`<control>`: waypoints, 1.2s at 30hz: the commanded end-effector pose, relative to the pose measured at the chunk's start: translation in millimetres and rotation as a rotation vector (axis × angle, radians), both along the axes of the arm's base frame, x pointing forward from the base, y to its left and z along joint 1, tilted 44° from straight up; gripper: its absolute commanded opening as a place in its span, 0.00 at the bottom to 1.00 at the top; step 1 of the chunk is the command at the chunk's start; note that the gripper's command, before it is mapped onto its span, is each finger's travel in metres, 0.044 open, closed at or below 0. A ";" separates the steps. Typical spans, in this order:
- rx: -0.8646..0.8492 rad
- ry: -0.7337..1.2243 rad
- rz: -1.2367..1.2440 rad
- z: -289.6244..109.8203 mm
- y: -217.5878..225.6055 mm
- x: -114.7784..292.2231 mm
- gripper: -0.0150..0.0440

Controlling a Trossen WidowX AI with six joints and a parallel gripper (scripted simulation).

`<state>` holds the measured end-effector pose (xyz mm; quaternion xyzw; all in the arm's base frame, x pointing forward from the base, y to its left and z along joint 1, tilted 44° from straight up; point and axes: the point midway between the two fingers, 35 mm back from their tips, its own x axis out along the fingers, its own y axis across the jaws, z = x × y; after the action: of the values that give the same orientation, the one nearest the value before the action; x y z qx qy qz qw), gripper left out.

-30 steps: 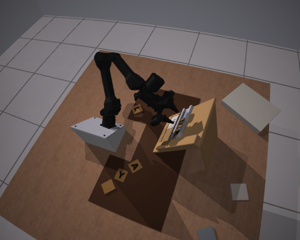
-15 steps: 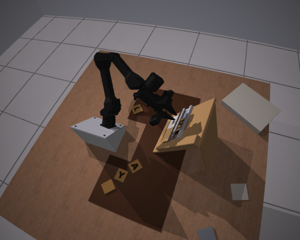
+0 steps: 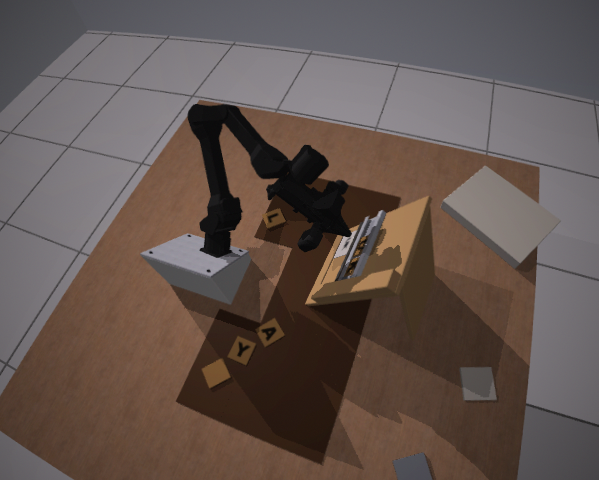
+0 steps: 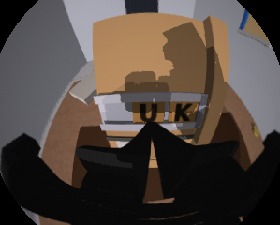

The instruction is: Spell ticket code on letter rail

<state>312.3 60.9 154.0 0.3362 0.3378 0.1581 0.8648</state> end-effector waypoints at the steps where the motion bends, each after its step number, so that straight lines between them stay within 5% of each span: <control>1: -0.027 0.062 0.057 2.4 3.2 7.3 0.25; 16: -0.043 0.467 0.463 27.2 23.8 24.8 0.25; 36: -0.038 0.482 0.481 26.9 24.6 25.5 0.25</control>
<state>336.7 84.9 180.9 0.2599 0.6050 0.2630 0.7052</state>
